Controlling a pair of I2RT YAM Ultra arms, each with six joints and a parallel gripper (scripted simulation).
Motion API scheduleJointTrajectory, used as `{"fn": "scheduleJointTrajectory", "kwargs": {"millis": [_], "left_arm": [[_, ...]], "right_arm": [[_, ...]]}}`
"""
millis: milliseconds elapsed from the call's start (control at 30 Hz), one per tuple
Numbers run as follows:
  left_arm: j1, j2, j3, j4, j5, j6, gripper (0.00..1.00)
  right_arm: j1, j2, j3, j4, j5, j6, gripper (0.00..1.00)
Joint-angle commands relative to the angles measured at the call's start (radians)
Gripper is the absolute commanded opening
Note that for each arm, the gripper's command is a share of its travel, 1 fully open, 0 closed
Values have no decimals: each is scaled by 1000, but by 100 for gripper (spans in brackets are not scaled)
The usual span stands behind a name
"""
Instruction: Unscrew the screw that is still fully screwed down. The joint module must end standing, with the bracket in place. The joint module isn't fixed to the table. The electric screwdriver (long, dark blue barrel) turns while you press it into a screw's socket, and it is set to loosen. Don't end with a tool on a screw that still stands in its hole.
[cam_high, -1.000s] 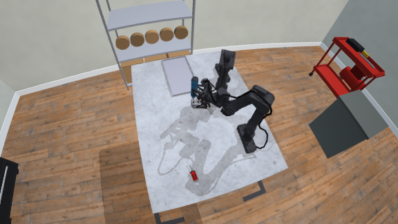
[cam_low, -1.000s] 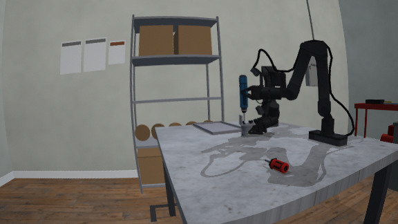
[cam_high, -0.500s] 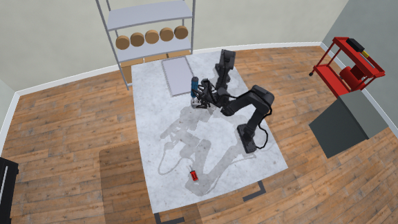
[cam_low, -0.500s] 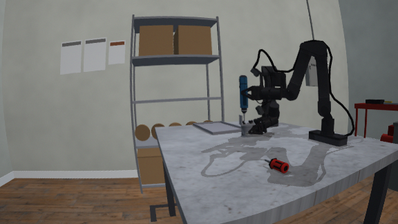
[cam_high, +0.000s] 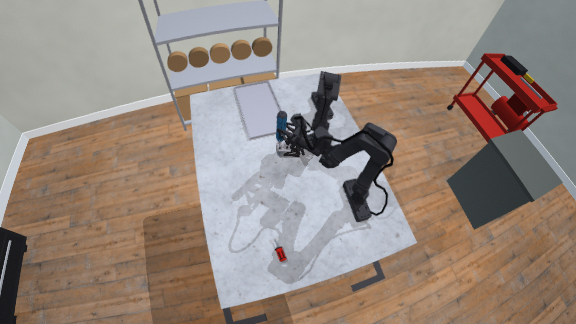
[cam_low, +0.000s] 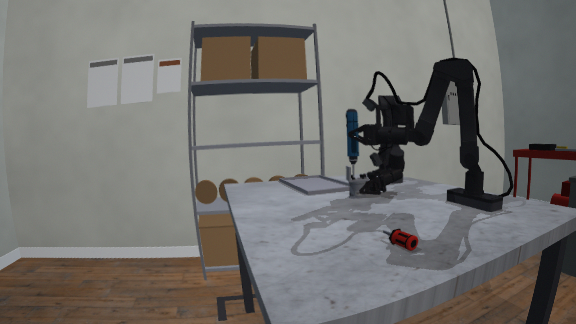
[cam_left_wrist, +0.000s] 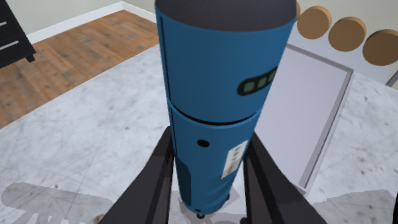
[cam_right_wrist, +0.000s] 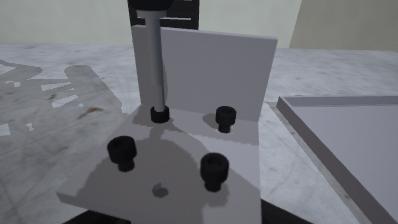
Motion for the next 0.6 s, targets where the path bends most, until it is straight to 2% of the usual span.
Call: {"fn": "scheduleJointTrajectory", "kwargs": {"millis": [0, 567], "left_arm": [[2, 8, 28, 38, 2, -1, 42], [2, 6, 29, 46, 2, -1, 42]], "right_arm": [[-1, -6, 3, 2, 1, 1, 59], [-1, -6, 3, 2, 1, 1, 59]]}}
